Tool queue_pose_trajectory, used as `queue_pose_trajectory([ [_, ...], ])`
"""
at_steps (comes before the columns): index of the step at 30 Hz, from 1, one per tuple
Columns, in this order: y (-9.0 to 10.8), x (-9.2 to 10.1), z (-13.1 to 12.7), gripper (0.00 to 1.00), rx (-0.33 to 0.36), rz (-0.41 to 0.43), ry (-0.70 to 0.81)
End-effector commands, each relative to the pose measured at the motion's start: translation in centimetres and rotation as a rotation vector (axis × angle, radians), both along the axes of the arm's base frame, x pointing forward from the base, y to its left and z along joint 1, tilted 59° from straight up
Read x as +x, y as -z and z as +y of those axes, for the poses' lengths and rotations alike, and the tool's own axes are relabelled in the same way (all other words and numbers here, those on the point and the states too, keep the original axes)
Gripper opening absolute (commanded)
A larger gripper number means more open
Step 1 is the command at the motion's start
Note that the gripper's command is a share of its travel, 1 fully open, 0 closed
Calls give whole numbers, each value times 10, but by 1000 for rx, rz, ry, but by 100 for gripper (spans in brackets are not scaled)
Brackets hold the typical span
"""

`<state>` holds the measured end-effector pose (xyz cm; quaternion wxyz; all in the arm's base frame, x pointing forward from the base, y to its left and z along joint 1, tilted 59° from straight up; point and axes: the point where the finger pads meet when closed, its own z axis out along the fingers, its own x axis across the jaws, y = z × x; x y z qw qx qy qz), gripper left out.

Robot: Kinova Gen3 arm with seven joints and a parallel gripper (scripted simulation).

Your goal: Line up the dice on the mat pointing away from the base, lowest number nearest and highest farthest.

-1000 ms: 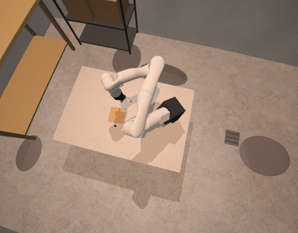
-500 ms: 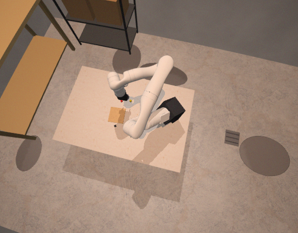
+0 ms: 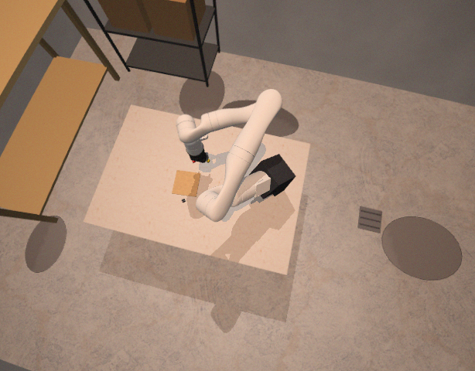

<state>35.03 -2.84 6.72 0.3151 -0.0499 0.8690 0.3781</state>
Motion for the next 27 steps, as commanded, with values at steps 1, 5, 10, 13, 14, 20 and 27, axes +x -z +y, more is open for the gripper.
queue_pose_trajectory([
  [1, 0, 0, -1, 100, 0, 0, 2],
  [5, 0, 0, -1, 100, 0, 0, 2],
  [10, 0, 0, -1, 100, 0, 0, 2],
  [13, 0, 0, 0, 100, 0, 1, 2],
  [14, 0, 0, 0, 100, 0, 1, 2],
  [20, 3, 3, 3, 100, -3, 7, 3],
  [27, 14, 14, 18, 100, -3, 7, 3],
])
